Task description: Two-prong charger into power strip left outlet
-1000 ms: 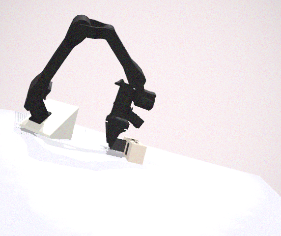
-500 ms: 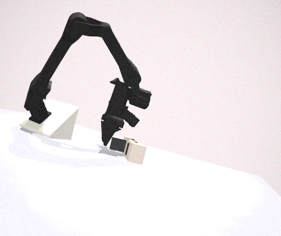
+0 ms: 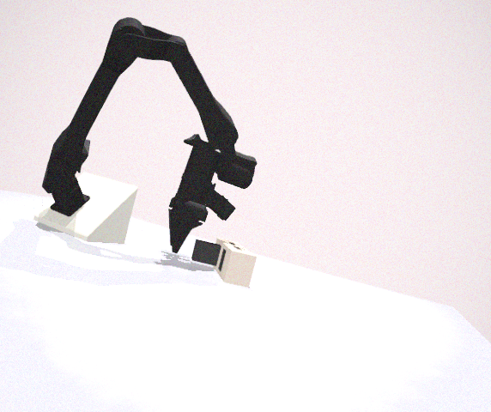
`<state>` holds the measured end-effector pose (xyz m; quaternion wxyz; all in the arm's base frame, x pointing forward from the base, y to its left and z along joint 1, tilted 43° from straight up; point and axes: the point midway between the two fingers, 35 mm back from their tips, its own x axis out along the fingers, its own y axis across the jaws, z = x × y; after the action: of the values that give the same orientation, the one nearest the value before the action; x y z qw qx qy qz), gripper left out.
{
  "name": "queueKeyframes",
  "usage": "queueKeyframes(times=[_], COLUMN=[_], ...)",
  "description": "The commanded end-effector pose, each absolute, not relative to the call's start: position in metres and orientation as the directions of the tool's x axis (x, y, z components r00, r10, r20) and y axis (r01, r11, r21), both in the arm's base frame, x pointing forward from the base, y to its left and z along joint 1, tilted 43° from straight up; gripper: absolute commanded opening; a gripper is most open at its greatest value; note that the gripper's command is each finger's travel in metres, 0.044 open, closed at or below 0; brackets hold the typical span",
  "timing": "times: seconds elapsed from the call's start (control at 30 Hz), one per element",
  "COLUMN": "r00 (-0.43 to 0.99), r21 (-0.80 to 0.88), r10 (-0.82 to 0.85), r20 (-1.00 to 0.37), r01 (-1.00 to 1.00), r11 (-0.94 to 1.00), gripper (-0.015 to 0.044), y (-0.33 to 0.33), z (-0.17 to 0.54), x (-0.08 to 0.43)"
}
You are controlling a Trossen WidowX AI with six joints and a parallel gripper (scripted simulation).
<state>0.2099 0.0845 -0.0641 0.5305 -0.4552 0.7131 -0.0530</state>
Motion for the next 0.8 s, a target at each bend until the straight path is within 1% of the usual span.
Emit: queueKeyframes(times=[0.0,0.1,0.17,0.33,0.47,0.53,0.77], r00=[-0.025,-0.025,0.009,0.245,0.417,0.443,0.443], r21=[-0.558,-0.557,-0.558,-0.558,-0.558,-0.558,-0.558], r10=[-0.701,-0.701,-0.689,-0.529,-0.372,-0.344,-0.344], r20=[-0.713,-0.713,-0.725,-0.812,-0.83,-0.828,-0.828], r01=[-0.586,-0.586,-0.593,-0.591,-0.588,-0.588,-0.588], r11=[0.588,0.588,0.58,0.583,0.586,0.586,0.586], gripper=[0.044,0.044,0.044,0.044,0.044,0.044,0.044], y=[0.083,0.081,0.086,0.117,0.141,0.145,0.145], z=[-0.062,-0.061,-0.06,-0.039,-0.017,-0.013,-0.013], x=[0.206,0.203,0.208,0.217,0.219,0.219,0.219])
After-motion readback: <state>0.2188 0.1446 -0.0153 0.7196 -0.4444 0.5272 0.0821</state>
